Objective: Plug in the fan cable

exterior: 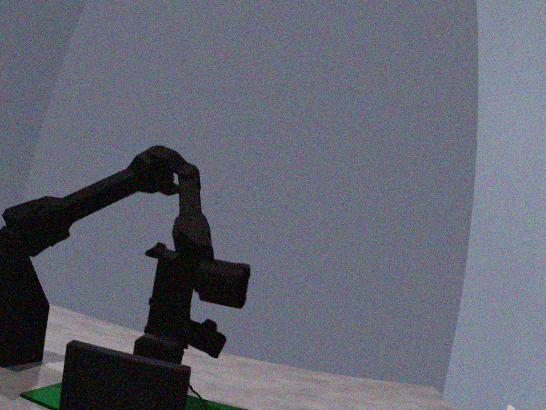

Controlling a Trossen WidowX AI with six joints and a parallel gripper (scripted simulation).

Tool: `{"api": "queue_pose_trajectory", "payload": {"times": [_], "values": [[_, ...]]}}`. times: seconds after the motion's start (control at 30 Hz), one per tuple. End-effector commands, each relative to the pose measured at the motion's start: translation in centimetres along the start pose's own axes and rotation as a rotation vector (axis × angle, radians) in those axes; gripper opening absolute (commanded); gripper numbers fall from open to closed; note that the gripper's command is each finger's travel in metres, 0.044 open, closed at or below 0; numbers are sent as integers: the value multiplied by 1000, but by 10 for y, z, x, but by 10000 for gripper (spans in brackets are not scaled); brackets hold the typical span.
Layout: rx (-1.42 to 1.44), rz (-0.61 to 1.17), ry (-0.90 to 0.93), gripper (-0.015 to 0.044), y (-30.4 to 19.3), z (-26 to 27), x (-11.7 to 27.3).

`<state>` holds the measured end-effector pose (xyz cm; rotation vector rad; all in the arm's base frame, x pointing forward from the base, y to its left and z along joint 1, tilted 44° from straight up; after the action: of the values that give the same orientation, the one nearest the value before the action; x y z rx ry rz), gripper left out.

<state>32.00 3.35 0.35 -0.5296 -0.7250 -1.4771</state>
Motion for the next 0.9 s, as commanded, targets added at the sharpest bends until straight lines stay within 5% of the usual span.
{"api": "queue_pose_trajectory", "payload": {"times": [0.0,0.13,0.87], "values": [[1,0,-1,0,1,0,11],[-5,2,3,0,1,-1,50],[-609,1,-2,0,-3,-23,49]]}}
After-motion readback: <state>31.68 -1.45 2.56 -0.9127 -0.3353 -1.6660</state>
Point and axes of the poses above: the point midway between the two fingers, 35 mm back from their tips, its own x axis back along the fingers, its own z axis across the jaws, y = z × x, the point moved 7 cm from there along x, back along the fingers, and after that the axes turned 9 degrees about -x, right-handed, at the moved point
